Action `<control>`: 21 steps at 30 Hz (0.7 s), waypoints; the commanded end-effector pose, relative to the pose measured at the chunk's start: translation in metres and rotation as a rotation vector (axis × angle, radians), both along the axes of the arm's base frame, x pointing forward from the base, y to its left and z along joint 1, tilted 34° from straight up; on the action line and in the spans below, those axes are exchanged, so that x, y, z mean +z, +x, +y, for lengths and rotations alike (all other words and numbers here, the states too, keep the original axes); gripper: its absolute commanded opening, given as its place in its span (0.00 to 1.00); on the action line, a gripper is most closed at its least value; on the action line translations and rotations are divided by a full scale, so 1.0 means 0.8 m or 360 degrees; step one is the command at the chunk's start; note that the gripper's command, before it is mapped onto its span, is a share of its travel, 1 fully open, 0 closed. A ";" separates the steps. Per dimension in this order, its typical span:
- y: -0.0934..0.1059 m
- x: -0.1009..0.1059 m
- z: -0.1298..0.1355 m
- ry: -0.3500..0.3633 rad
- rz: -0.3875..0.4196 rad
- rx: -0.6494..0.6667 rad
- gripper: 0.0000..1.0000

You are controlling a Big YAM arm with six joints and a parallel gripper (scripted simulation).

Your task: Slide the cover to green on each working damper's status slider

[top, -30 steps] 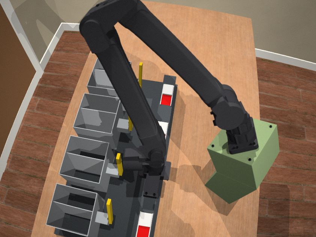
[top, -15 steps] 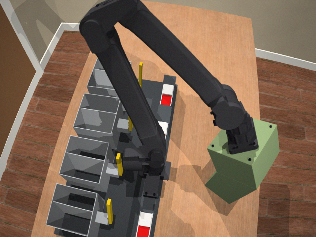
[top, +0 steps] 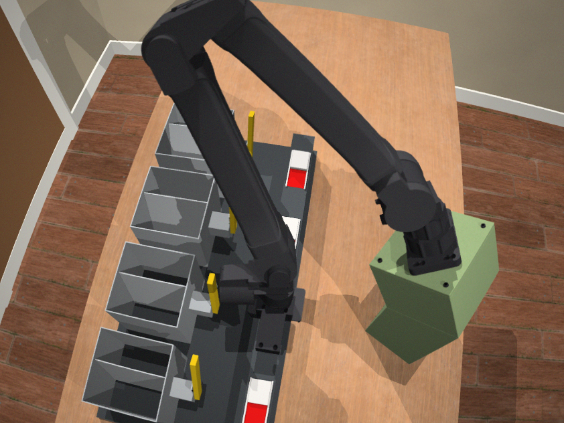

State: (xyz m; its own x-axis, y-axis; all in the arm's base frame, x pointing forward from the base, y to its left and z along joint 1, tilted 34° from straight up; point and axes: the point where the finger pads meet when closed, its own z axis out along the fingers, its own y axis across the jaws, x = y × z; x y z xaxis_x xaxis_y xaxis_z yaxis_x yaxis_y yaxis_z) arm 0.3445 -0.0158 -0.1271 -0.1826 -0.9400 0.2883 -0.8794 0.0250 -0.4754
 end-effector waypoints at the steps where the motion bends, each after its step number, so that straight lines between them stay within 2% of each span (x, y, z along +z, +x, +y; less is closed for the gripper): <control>1: 0.003 -0.008 0.007 0.0006 0.0021 0.0010 0.00; 21: 0.004 -0.007 0.003 0.0003 0.0020 0.0007 0.00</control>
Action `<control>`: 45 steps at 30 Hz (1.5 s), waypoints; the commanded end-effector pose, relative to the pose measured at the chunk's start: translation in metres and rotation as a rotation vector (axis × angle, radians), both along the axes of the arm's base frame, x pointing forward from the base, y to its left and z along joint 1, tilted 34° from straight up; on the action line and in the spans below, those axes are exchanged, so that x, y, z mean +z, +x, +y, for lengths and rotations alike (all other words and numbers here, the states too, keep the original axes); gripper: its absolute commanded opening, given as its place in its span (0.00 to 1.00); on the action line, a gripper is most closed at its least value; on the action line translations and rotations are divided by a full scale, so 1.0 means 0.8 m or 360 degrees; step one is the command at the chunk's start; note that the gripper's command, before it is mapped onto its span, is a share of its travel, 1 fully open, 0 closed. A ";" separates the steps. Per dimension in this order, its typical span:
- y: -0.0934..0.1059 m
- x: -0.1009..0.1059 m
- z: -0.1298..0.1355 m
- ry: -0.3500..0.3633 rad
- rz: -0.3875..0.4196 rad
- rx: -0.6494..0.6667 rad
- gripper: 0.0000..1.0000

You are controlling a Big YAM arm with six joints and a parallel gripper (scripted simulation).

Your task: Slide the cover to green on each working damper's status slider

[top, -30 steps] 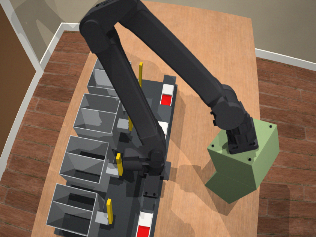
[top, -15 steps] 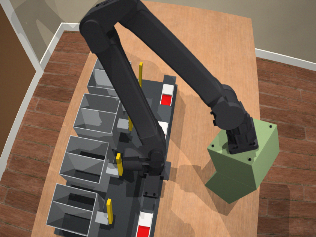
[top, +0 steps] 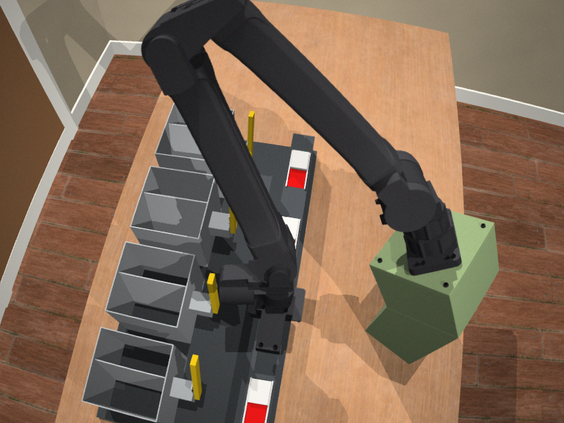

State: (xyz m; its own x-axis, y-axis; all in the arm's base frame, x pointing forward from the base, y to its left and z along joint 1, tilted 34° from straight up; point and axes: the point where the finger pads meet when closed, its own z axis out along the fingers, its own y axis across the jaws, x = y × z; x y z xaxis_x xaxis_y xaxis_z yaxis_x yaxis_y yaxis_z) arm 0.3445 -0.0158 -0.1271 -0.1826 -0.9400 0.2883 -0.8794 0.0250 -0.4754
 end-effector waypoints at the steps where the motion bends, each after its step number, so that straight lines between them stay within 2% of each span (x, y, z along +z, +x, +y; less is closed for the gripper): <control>1: 0.004 -0.007 0.001 0.0002 0.0020 0.0004 0.00; 11: 0.009 -0.001 -0.008 0.0002 -0.0012 0.0000 0.00; 19: 0.014 0.006 0.000 0.0010 -0.0041 0.0015 0.00; 23: -0.010 0.010 0.002 0.0005 0.0010 0.0011 0.00; 31: -0.021 0.033 0.012 0.0004 0.0004 0.0010 0.00; 45: -0.026 0.044 0.008 0.0006 0.0004 -0.0017 0.00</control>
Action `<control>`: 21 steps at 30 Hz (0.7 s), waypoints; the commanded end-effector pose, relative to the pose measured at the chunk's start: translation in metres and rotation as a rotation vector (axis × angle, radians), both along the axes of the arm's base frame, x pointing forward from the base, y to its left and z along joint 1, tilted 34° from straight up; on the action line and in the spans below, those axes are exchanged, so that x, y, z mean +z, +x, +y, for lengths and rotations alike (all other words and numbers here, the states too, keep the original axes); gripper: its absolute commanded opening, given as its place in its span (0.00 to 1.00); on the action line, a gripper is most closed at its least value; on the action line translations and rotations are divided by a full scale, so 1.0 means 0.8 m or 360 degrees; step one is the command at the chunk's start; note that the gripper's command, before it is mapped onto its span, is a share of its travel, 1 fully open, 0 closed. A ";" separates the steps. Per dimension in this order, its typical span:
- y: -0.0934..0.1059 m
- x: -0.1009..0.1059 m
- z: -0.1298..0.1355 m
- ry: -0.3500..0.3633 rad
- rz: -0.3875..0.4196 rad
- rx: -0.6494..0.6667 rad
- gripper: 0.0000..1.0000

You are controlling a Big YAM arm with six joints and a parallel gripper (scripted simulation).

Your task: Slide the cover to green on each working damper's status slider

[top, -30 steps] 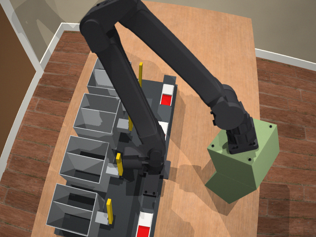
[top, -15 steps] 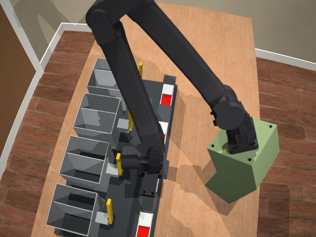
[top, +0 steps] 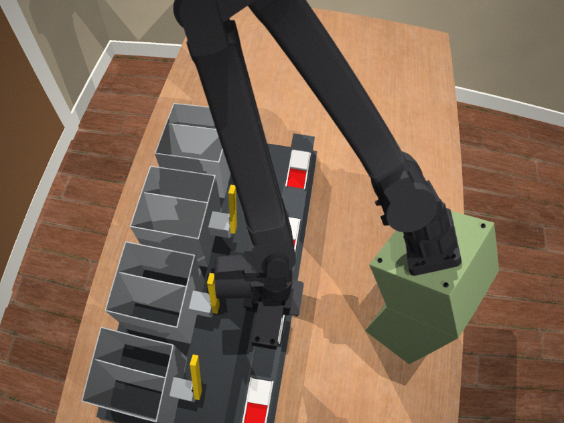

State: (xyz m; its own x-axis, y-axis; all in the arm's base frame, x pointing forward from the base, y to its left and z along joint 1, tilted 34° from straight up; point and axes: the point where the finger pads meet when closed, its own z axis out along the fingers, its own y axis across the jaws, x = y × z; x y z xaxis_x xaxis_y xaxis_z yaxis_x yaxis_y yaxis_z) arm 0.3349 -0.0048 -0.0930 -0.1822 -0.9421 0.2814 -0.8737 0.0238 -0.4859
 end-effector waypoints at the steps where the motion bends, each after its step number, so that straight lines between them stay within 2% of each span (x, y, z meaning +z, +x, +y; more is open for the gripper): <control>1: -0.014 0.001 -0.005 -0.0004 0.0025 -0.0020 0.00; 12: -0.013 0.002 -0.010 0.0013 0.0015 -0.0058 0.00; 21: -0.009 0.007 -0.030 0.0203 -0.0100 -0.0395 0.00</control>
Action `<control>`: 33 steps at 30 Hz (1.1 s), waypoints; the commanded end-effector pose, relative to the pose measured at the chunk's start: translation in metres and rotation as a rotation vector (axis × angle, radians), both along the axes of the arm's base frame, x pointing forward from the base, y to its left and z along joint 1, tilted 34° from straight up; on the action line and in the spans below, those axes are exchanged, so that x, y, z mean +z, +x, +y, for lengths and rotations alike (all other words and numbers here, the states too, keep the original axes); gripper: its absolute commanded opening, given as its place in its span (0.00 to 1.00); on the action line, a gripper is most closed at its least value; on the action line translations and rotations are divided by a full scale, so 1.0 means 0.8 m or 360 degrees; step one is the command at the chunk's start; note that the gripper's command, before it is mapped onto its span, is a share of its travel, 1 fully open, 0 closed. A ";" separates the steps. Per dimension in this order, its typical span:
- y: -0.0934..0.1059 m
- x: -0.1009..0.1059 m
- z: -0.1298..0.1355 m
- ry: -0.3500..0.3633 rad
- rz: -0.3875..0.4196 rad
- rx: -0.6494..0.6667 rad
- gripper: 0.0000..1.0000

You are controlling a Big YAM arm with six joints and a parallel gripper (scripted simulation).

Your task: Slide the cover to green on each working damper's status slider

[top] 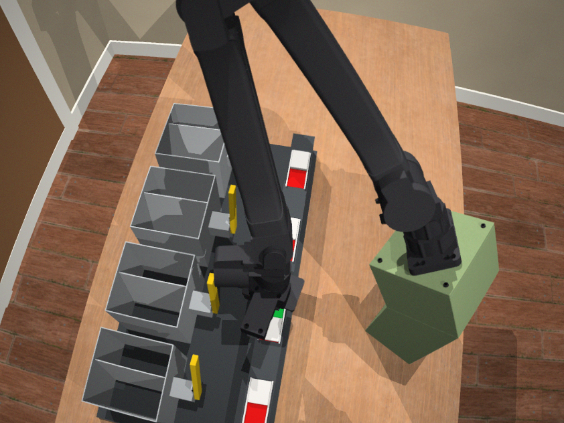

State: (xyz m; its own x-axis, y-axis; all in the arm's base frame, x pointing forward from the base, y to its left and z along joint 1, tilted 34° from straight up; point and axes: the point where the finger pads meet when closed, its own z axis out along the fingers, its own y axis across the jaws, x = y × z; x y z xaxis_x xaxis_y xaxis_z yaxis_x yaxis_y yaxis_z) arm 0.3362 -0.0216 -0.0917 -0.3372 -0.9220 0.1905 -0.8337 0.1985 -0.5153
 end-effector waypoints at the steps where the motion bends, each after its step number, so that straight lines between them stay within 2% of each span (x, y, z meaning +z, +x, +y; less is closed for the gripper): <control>1: -0.011 0.005 -0.009 0.0070 -0.0027 -0.0148 0.00; 3: -0.008 0.008 -0.018 0.0150 -0.0082 -0.0298 0.00; 16: 0.000 0.019 -0.053 0.0442 -0.0289 -0.0847 0.00; 18: 0.000 0.019 -0.053 0.0442 -0.0289 -0.0847 0.00; 19: 0.001 0.021 -0.058 0.0502 -0.0332 -0.0953 0.00; 33: 0.003 0.033 -0.100 0.0794 -0.0553 -0.1526 0.00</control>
State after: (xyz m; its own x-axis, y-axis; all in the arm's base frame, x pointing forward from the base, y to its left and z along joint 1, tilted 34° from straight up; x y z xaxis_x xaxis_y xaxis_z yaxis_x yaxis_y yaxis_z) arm 0.3355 -0.0943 -0.0733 -0.8923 -0.3259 -0.3125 -0.1800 0.8915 -0.4158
